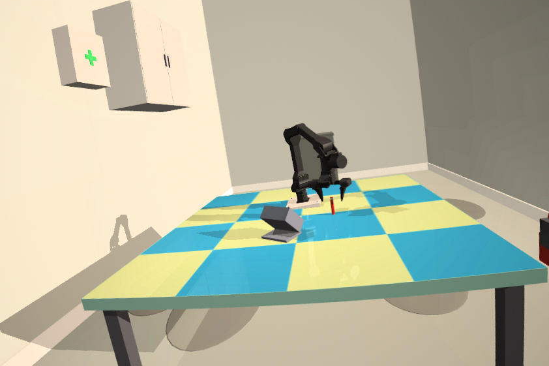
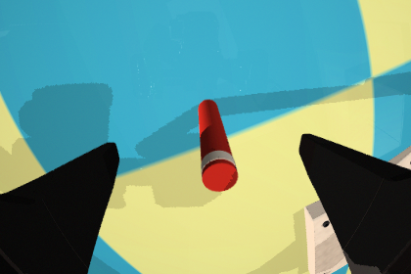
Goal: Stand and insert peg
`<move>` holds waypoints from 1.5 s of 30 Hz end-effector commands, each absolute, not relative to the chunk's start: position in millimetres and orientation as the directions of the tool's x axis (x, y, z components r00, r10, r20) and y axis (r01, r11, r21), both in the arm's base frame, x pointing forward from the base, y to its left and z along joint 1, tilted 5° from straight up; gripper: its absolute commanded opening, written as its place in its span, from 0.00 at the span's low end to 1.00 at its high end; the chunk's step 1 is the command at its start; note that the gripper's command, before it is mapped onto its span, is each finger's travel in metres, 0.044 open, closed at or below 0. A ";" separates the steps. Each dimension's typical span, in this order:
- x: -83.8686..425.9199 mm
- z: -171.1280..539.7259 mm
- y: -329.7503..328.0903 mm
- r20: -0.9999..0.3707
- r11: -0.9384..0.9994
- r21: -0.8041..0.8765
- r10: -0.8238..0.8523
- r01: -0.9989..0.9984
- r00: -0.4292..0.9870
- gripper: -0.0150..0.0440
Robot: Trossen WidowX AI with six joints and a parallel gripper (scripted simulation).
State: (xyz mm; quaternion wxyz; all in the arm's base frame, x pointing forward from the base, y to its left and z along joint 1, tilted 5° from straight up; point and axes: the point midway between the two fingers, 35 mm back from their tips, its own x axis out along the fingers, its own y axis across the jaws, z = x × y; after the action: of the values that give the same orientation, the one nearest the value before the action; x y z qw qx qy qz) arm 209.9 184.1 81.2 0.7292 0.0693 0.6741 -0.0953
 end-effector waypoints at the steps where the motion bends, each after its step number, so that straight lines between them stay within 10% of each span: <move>1: 208.7 74.3 183.3 -0.997 0.973 -0.029 -0.045 0.229 0.065 1.00; 13: 208.6 57.6 181.4 -0.997 0.973 -0.029 -0.045 0.229 0.065 1.00; 28: 209.9 61.0 181.8 -0.996 0.972 -0.029 -0.047 0.232 0.072 0.33; 45: 210.0 91.8 185.2 -0.997 0.973 -0.029 -0.046 0.231 0.069 0.25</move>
State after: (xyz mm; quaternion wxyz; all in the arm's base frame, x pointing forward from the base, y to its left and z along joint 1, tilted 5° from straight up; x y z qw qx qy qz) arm 209.6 183.3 82.1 0.7273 0.0651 0.6764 -0.0964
